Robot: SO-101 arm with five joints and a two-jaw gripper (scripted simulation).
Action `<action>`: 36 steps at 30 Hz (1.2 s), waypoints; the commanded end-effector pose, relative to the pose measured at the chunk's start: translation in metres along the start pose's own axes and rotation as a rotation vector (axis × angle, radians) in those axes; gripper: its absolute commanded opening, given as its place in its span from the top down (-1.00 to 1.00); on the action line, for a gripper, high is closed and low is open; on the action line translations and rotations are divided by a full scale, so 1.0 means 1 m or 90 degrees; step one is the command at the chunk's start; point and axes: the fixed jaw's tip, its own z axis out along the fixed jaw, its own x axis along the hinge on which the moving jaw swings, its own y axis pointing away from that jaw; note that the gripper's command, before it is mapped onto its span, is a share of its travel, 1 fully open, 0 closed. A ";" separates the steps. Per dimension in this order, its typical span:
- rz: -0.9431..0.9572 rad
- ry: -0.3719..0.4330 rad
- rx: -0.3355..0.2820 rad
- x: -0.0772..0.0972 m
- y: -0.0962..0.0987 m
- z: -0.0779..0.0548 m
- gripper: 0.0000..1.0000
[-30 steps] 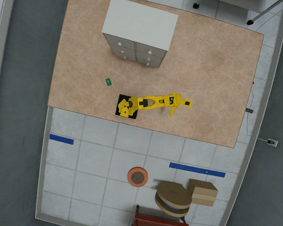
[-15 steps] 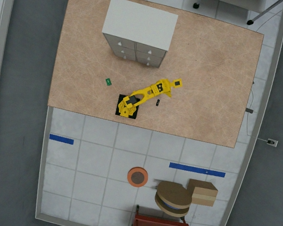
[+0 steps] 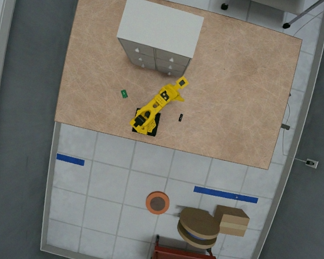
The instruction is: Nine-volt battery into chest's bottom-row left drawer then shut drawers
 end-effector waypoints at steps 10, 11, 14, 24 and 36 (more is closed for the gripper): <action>-0.225 0.009 -0.099 0.059 0.044 -0.016 0.00; -0.245 0.010 -0.108 0.064 0.047 -0.017 0.00; -0.306 0.012 -0.133 0.080 0.053 -0.018 0.00; -0.396 0.014 -0.171 0.104 0.061 -0.018 0.00; -0.391 0.010 -0.174 0.103 0.063 -0.017 0.01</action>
